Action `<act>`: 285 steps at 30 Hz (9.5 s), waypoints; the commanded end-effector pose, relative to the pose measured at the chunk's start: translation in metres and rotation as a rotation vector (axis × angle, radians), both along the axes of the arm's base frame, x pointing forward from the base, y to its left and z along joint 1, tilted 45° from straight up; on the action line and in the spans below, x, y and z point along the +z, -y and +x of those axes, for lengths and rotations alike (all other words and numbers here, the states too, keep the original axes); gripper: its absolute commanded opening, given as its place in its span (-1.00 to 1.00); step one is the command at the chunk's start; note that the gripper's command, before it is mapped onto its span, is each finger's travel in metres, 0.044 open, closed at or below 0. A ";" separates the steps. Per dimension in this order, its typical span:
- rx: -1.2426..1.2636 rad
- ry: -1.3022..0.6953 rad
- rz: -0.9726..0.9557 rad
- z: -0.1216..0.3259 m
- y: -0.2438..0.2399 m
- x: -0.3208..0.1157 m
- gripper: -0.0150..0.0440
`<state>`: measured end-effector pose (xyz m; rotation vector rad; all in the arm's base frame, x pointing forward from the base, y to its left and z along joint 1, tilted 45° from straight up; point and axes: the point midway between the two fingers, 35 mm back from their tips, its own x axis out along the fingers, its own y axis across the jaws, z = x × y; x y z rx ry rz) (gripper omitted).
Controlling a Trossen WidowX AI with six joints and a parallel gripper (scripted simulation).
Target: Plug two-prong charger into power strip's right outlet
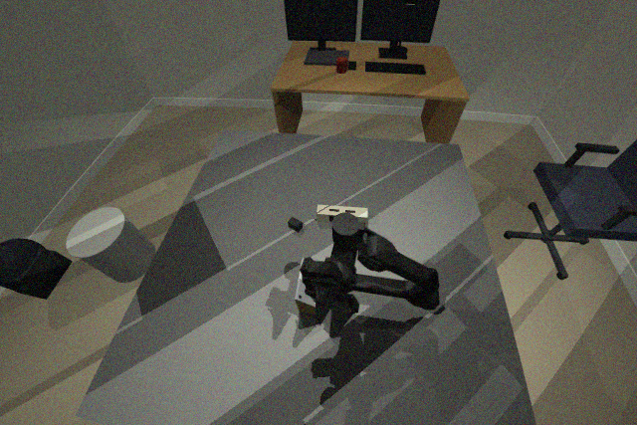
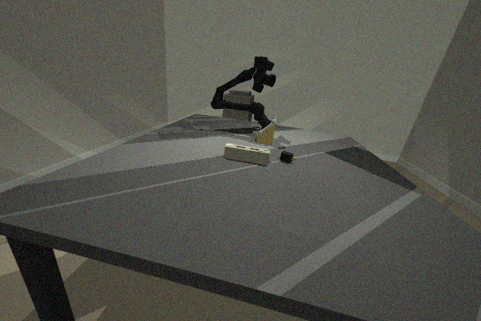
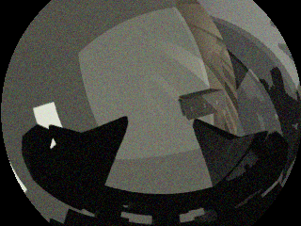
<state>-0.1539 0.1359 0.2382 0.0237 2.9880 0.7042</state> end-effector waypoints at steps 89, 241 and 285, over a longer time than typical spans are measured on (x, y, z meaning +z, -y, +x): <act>0.166 1.348 0.000 0.282 -0.106 -0.233 1.00; 0.984 1.230 -0.290 0.422 0.063 -0.280 -0.49; 0.655 1.419 -0.587 0.413 0.143 -0.230 -0.49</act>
